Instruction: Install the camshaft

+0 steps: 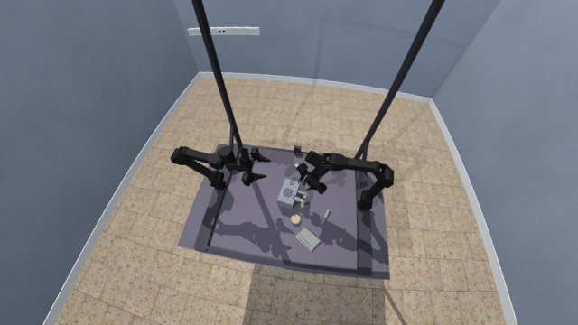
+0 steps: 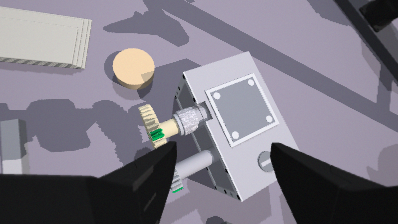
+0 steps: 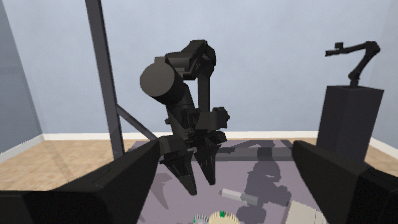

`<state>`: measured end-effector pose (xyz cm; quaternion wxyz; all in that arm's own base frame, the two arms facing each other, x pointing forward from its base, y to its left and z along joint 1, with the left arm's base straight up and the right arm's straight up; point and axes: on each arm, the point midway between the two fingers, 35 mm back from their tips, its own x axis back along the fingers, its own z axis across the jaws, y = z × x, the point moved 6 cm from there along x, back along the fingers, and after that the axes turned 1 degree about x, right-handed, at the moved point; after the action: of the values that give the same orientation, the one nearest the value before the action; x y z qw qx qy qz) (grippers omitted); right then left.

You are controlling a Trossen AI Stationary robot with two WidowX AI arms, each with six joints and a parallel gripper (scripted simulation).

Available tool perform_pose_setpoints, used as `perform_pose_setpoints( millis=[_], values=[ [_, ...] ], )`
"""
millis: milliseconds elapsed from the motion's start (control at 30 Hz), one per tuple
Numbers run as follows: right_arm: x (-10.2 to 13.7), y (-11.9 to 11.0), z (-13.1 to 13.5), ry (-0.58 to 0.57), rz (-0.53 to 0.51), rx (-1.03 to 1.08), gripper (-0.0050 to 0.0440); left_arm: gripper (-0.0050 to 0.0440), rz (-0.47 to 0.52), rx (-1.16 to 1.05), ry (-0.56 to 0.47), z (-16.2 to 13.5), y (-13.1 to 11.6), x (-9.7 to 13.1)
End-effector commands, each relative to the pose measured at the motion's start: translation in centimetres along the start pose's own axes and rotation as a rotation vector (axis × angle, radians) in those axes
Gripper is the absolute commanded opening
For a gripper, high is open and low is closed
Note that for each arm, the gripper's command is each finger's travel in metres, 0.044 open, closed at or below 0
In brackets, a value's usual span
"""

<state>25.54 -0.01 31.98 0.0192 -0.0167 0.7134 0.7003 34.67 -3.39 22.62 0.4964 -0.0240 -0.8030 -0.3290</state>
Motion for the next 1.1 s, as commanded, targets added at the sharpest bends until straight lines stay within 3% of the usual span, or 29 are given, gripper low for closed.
perform_pose_setpoints(
  millis=[0, 267, 333, 600, 833, 1067],
  values=[
    [0.0, 1.2, -0.1, 0.0, -0.031, -0.006, 0.04, 0.0276, -0.042, -0.076, -0.191, 0.6, 1.3, 2.1],
    [0.0, 1.2, -0.1, 0.0, -0.03, -0.007, 0.04, 0.0276, -0.229, -0.282, -0.471, 2.1, 3.1, 5.1],
    [0.0, 1.2, -0.1, 0.0, -0.03, -0.007, 0.04, 0.0276, -0.229, -0.282, -0.471, 2.1, 3.1, 5.1],
    [0.1, 1.3, -0.1, 0.002, -0.033, -0.006, 0.04, 0.0276, -0.55, -0.521, -0.68, 4.5, 4.0, 8.9],
    [0.0, 1.2, -0.1, 0.004, -0.03, -0.007, 0.04, 0.0276, -0.832, -0.682, -0.755, 6.4, 4.3, 11.5],
    [0.1, 1.3, -0.1, 0.0, -0.034, -0.007, 0.04, 0.0276, -0.87, -0.695, -0.765, 6.4, 4.5, 12.1]
  ],
)
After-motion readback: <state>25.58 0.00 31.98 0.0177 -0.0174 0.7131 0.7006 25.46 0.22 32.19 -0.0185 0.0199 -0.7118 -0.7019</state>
